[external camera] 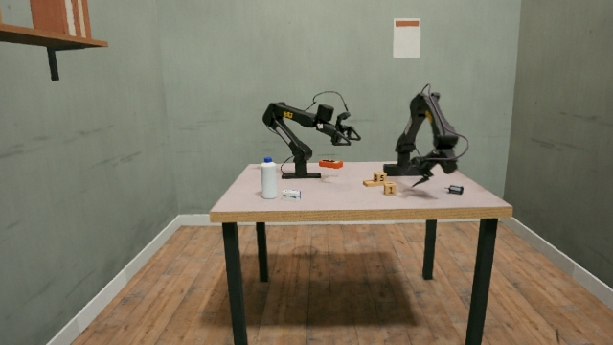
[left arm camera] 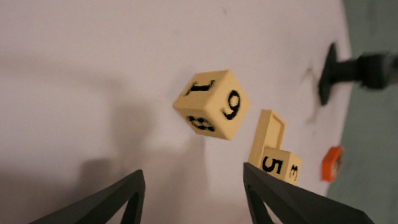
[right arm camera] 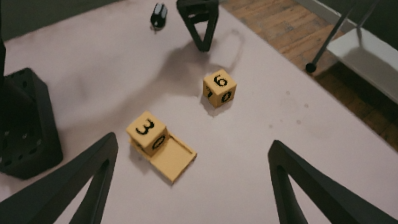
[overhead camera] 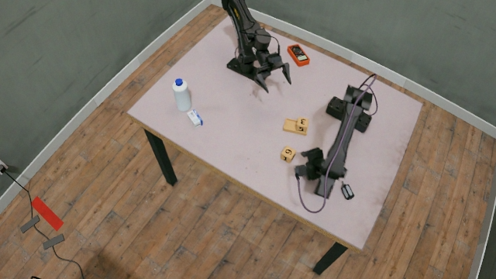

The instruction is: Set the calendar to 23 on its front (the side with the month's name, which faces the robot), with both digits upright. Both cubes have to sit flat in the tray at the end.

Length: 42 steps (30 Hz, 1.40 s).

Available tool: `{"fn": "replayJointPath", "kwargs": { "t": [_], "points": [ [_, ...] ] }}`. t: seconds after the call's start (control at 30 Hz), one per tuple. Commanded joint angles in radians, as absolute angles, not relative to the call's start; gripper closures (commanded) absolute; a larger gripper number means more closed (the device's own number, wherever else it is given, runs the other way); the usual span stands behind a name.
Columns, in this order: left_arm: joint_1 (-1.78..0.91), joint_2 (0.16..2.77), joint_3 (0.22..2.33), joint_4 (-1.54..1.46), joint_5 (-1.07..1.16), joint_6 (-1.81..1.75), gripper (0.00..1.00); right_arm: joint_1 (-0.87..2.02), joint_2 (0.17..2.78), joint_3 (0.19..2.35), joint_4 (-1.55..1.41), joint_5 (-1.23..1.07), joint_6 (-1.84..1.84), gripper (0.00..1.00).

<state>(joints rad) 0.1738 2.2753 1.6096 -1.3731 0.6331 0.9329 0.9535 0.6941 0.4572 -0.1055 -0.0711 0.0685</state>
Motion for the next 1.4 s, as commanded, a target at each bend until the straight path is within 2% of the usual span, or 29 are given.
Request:
{"fn": "replayJointPath", "kwargs": {
  "t": [0.0, 0.17, 0.4, 0.63, 1.0, 1.37],
  "points": [
    [0.063, 2.128, 1.541, -1.286, 0.531, 0.878, 0.31, 0.961, 0.62, 0.549, -0.298, -0.112, 0.045, 0.0],
    [-0.025, 2.031, 1.458, -1.232, 0.445, 0.817, 0.31, 0.962, 0.574, 0.61, -0.438, -0.134, 0.034, 0.0],
    [-0.282, 1.766, 1.203, -1.083, 0.212, 0.664, 0.31, 0.965, 0.466, 0.792, -0.814, -0.186, 0.007, 0.0],
    [-0.523, 1.56, 0.981, -0.979, 0.06, 0.575, 0.31, 0.974, 0.404, 0.941, -1.042, -0.21, -0.011, 0.0],
    [-0.682, 1.456, 0.845, -0.935, -0.01, 0.534, 0.31, 0.966, 0.39, 0.982, -1.062, -0.212, -0.013, 0.0],
    [-0.679, 1.47, 0.837, -0.924, 0.0, 0.542, 0.31, 0.964, 0.399, 0.972, -1.065, -0.219, -0.017, 0.0]
  ]
}}
